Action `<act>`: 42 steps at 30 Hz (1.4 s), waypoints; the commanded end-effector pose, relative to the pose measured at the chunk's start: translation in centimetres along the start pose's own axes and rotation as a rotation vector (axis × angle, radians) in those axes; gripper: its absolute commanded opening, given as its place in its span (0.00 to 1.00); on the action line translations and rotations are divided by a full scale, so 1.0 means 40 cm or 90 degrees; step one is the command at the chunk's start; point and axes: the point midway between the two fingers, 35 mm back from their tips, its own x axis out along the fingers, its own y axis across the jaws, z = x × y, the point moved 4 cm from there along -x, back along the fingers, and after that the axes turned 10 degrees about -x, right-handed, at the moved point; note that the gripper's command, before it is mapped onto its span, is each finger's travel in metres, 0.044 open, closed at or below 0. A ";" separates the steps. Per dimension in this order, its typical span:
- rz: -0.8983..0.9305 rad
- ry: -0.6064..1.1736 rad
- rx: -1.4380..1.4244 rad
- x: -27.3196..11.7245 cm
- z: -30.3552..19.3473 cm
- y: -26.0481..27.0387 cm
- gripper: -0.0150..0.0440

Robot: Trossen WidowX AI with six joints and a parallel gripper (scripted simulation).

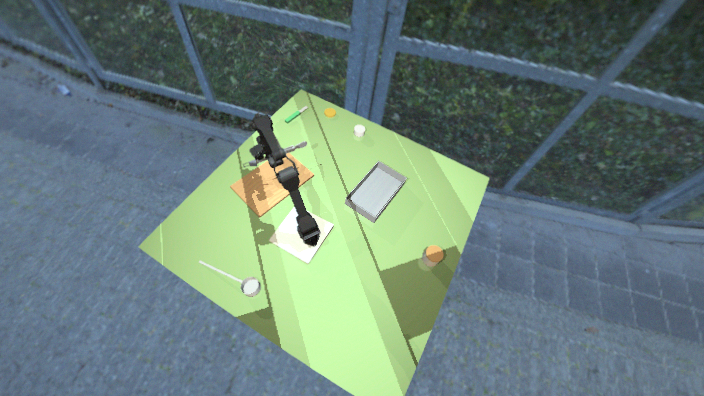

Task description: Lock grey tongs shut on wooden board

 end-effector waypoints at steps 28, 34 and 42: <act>0.072 0.431 -0.053 0.069 0.142 -0.001 0.00; 0.043 0.553 -0.077 0.069 0.181 -0.006 0.00; 0.038 0.566 -0.080 0.069 0.186 -0.006 0.00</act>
